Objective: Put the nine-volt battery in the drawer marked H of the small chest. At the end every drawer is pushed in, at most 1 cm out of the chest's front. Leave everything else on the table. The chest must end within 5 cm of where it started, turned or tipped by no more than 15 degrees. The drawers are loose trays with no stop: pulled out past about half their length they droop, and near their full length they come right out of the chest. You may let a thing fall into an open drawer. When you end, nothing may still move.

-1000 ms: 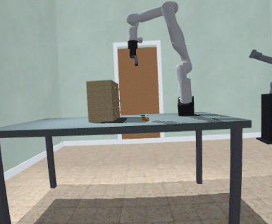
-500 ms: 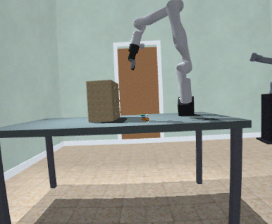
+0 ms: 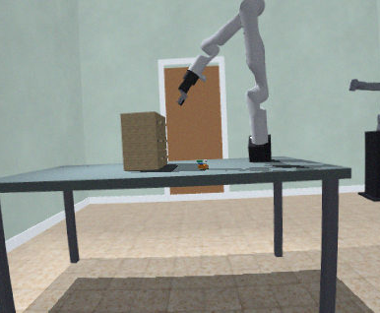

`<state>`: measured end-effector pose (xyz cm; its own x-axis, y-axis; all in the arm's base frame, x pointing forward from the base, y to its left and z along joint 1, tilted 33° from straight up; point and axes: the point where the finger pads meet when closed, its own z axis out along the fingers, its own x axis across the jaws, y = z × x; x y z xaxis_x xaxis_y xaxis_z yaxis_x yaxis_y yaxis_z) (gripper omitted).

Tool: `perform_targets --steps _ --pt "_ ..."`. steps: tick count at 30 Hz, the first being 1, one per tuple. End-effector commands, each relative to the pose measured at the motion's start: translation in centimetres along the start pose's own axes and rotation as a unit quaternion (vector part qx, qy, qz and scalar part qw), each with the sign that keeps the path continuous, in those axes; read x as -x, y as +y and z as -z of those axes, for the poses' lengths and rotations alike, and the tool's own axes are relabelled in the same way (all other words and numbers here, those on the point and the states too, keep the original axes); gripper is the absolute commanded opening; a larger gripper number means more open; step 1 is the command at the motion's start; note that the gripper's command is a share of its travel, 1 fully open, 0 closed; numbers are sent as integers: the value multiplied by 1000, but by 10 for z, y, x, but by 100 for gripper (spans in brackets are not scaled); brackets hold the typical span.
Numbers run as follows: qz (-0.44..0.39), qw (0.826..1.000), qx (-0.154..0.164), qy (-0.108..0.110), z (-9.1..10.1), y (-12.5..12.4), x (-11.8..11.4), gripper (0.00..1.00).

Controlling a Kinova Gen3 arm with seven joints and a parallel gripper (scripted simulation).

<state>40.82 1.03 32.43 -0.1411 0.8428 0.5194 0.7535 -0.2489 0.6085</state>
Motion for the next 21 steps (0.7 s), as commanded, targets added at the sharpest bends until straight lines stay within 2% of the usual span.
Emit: perform_targets --steps 1,10,21 --pt "-2 1000 16 0 -5 -6 -1 100" --pt "-2 998 63 0 -20 -6 -1 100" --pt "-2 997 78 -1 -24 -6 -1 100"
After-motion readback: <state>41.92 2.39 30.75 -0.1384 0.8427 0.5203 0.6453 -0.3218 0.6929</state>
